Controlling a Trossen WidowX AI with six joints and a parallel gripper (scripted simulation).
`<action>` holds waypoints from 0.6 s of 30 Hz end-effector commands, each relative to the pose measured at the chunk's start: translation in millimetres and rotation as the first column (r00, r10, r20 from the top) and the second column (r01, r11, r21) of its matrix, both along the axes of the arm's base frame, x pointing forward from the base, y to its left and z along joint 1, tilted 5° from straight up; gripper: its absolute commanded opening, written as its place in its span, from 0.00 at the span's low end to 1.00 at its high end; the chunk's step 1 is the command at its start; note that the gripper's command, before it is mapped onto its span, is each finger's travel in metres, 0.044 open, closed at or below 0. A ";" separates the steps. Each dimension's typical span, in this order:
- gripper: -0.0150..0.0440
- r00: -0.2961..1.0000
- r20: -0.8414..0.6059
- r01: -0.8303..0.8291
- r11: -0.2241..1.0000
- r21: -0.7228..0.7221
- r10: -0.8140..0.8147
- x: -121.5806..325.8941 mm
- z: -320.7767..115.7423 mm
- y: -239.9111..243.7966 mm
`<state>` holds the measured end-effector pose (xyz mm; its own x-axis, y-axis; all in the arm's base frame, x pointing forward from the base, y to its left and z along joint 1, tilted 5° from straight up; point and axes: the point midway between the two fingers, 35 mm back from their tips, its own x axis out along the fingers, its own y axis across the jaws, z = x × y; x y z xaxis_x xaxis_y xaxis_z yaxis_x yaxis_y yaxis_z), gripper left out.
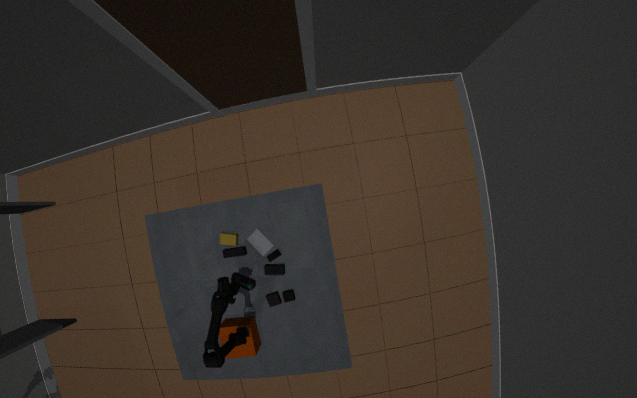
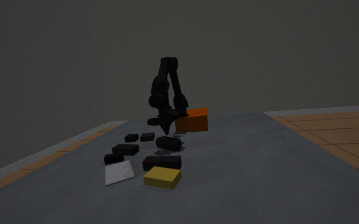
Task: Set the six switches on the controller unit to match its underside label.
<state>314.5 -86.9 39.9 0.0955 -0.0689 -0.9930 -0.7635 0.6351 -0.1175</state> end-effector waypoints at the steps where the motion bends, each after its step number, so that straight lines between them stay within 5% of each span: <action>1: 0.25 1.000 -0.015 0.004 1.000 0.001 -0.004 -1.1 -11.1 -0.2; 18: 0.25 1.000 -0.015 0.004 1.000 0.001 -0.004 0.3 -33.9 -2.0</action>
<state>317.5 -88.8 13.1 0.0948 -0.0692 -0.9931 -0.7613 0.6377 -0.1171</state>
